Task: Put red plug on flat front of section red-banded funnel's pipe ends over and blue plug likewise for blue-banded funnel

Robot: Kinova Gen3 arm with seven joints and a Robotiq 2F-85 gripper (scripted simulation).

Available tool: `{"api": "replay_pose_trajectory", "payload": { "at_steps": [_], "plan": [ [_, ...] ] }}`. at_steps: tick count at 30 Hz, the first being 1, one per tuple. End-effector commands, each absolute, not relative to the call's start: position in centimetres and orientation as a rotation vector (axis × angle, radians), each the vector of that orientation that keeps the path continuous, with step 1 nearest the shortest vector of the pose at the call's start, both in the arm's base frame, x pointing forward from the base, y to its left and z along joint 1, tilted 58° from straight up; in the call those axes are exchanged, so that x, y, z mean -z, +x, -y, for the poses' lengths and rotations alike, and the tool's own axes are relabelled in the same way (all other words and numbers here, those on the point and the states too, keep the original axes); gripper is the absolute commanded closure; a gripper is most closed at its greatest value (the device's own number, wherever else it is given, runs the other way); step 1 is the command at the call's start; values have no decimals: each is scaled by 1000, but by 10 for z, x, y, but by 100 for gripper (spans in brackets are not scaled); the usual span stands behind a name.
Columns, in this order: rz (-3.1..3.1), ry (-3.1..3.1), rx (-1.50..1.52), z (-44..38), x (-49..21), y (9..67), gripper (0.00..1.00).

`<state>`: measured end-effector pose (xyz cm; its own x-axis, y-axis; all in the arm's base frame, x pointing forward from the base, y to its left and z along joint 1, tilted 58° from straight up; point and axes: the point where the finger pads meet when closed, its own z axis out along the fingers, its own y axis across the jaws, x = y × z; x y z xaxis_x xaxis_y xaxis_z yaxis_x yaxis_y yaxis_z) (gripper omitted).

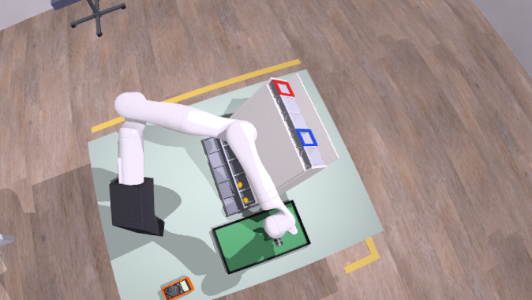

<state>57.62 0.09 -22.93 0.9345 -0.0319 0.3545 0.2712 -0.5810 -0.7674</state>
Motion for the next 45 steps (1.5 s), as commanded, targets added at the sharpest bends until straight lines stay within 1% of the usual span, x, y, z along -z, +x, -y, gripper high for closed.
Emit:
{"api": "replay_pose_trajectory", "payload": {
  "at_steps": [1,25,26,29,32,42,43,45],
  "plan": [
    [169,-2156,414,-1,229,576,100],
    [168,-2158,416,0,229,577,100],
    [168,-2158,416,57,192,559,100],
    [168,-2158,416,69,184,557,100],
    [168,-2158,416,103,162,546,100],
    [168,-2158,416,108,159,544,100],
    [169,-2159,413,138,158,483,100],
    [169,-2159,413,138,158,483,100]
  ]
}}
